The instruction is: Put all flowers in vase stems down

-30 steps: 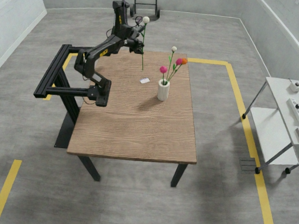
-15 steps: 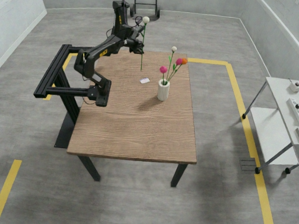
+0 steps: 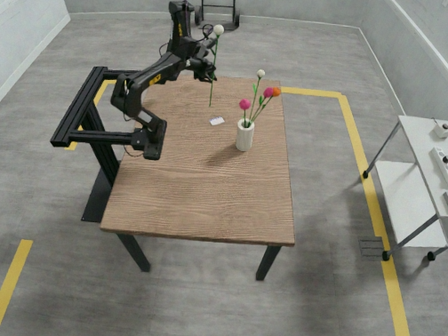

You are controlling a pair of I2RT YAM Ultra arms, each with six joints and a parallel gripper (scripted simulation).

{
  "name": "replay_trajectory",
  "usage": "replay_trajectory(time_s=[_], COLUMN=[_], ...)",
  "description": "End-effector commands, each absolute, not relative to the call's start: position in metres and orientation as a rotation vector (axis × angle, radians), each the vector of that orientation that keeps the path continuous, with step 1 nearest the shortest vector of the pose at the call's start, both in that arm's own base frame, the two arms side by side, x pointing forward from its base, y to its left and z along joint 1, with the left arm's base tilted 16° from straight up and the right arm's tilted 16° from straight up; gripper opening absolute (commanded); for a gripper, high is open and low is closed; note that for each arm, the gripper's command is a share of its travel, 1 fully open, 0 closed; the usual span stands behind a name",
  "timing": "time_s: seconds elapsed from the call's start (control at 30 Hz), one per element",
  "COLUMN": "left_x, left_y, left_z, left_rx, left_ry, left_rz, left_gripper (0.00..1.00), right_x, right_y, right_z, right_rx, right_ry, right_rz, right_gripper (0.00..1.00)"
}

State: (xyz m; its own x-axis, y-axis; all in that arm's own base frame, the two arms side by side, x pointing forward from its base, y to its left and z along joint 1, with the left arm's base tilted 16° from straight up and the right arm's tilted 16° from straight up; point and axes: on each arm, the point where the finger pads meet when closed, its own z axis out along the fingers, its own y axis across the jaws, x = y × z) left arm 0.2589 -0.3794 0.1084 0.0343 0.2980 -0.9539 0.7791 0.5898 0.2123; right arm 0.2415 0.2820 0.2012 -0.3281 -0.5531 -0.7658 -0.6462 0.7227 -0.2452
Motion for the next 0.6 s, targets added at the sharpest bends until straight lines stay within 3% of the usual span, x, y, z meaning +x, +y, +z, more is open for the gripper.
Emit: replay_trajectory(time_s=[0.0, 0.57], left_x=[0.251, 0.206], left_y=[-0.378, -0.323], left_z=[0.124, 0.132], left_rx=[0.923, 0.932], left_ry=[1.51, 1.531], left_rz=[-0.488, -0.485], left_gripper=[0.3, 0.3], right_x=[0.234, 0.234], right_y=[0.283, 0.283], right_z=[0.211, 0.211], right_rx=[-0.914, -0.914], right_ry=[1.995, 1.995], right_rz=[0.162, 0.162], right_gripper=[0.0, 0.0])
